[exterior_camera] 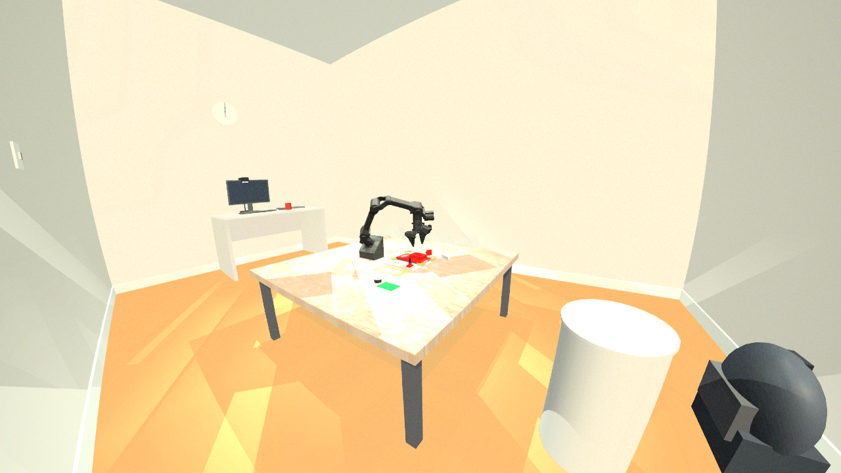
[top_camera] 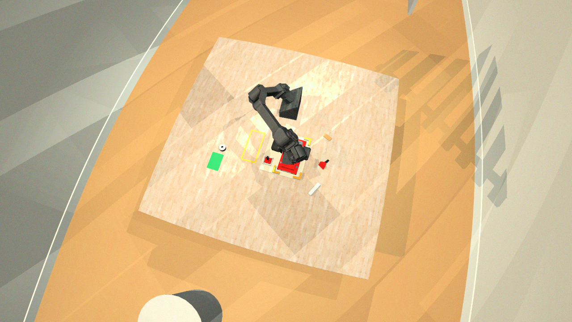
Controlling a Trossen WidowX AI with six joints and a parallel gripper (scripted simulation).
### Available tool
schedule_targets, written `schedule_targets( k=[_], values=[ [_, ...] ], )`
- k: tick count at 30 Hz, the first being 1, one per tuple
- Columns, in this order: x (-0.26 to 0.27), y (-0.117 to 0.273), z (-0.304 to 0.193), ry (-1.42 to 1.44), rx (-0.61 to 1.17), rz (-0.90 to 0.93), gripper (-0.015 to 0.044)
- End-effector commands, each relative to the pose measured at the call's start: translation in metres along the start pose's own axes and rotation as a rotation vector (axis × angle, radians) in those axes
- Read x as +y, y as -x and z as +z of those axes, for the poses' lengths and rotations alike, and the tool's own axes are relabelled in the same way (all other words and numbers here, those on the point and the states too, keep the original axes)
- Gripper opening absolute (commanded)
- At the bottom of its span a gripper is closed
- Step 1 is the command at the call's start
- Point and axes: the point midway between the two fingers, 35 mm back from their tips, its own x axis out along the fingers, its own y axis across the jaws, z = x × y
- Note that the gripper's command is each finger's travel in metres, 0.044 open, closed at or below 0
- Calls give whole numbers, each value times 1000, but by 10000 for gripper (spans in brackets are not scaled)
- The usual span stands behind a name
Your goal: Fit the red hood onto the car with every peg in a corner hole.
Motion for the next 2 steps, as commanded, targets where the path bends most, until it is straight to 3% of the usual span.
schedule_targets(
  k=[1,2],
  values=[
    [0,1,0,-4,1,3,440],
    [0,1,0,-4,1,3,440]
  ],
)
